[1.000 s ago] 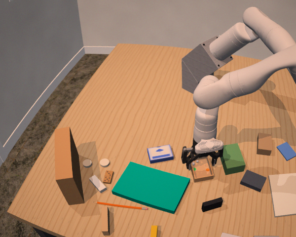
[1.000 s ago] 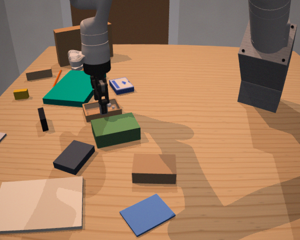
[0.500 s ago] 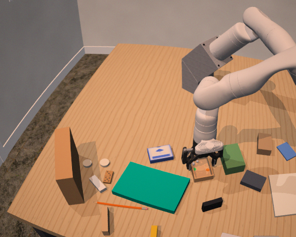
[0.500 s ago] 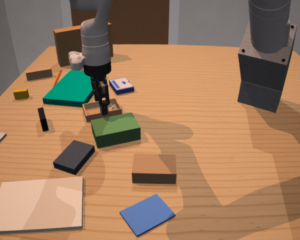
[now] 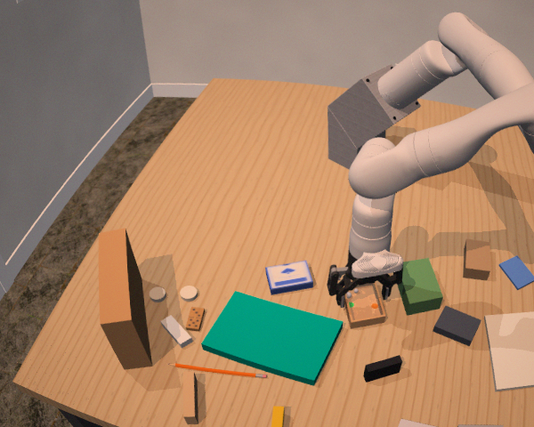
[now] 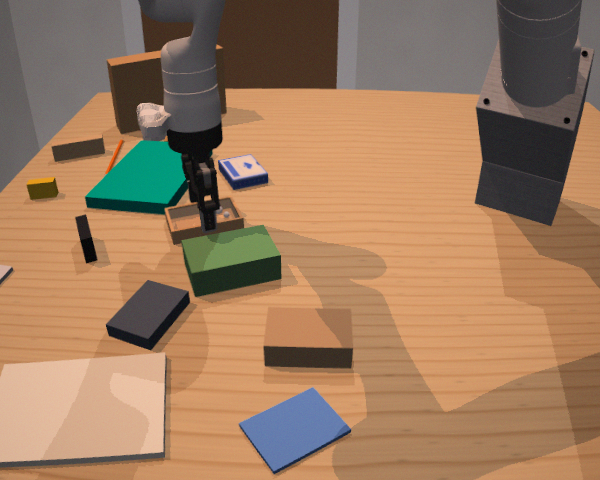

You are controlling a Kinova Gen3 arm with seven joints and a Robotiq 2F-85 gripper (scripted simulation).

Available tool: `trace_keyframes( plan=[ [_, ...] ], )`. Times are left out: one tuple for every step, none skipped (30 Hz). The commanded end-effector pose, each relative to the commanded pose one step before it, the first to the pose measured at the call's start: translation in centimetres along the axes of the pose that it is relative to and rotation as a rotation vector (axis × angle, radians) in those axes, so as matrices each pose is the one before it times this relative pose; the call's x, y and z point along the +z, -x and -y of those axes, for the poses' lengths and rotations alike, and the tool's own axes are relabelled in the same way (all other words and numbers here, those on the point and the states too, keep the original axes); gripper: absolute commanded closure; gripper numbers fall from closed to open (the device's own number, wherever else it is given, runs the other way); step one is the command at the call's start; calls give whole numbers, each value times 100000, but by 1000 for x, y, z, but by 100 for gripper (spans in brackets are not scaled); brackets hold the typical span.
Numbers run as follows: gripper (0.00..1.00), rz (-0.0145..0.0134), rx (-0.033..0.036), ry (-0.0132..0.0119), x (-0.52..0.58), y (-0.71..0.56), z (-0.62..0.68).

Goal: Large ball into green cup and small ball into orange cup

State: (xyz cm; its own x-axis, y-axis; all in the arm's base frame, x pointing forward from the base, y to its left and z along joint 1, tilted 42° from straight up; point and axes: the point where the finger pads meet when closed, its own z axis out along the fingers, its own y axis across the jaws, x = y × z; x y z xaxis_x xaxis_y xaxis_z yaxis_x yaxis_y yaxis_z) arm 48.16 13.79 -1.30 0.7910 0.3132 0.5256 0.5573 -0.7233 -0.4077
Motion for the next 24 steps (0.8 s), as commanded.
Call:
trace_keyframes(
  plan=[
    [5,-80,-1094,489,135,-116,-149],
    [5,0,0,0,0,0,0],
    [5,0,0,0,0,0,0],
    [5,0,0,0,0,0,0],
    [5,0,0,0,0,0,0],
    [5,0,0,0,0,0,0],
    [5,0,0,0,0,0,0],
    [5,0,0,0,0,0,0],
    [5,0,0,0,0,0,0],
    [5,0,0,0,0,0,0],
    [5,0,0,0,0,0,0],
    [5,0,0,0,0,0,0],
    [26,0,0,0,0,0,0],
    [26,0,0,0,0,0,0],
    [26,0,0,0,0,0,0],
    [26,0,0,0,0,0,0],
    [26,0,0,0,0,0,0],
    [26,0,0,0,0,0,0],
    [26,0,0,0,0,0,0],
    [26,0,0,0,0,0,0],
    [26,0,0,0,0,0,0],
    [26,0,0,0,0,0,0],
    [26,0,0,0,0,0,0],
    [26,0,0,0,0,0,0]
  ],
)
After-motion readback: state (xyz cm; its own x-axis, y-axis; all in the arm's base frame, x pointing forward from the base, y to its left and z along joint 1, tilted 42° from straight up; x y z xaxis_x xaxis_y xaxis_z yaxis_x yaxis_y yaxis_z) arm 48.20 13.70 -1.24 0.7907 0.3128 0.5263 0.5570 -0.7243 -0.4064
